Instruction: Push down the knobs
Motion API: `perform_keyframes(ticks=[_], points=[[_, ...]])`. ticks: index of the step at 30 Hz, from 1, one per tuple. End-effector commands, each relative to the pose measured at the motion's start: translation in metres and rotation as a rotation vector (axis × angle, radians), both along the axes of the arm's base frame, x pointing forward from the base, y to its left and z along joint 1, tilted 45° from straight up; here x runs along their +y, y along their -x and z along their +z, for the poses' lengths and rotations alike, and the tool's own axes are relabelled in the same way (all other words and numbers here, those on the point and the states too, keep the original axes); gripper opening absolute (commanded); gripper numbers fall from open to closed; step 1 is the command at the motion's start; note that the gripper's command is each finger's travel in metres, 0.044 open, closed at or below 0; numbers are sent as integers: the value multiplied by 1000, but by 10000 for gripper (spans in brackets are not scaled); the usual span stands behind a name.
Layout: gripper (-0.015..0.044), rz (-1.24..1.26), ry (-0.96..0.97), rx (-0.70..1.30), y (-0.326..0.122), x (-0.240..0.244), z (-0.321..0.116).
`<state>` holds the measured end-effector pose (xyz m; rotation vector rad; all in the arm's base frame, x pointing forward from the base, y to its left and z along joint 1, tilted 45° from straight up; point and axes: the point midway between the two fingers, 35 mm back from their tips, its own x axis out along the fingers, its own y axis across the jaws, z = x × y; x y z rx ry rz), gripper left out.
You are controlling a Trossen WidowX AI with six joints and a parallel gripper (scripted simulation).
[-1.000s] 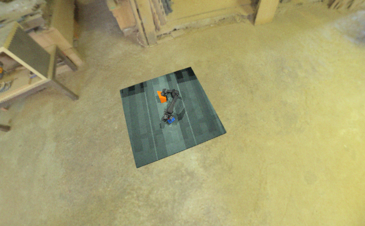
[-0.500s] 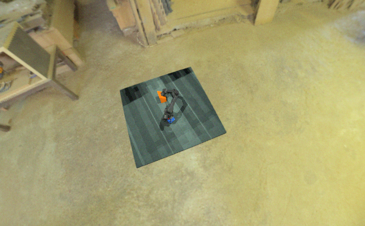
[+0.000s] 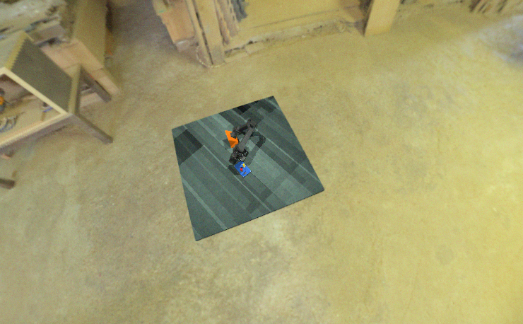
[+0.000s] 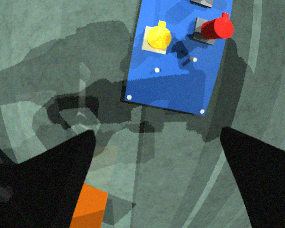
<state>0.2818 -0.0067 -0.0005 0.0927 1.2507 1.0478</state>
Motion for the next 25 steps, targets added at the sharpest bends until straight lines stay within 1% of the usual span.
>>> perform_keyframes(ticks=[1, 3, 5, 25], points=[[440, 6, -3, 4, 42, 0, 4], [440, 12, -13, 0, 63, 2, 6], [440, 15, -17, -3, 70, 3, 7], [440, 15, -17, -3, 70, 3, 7]])
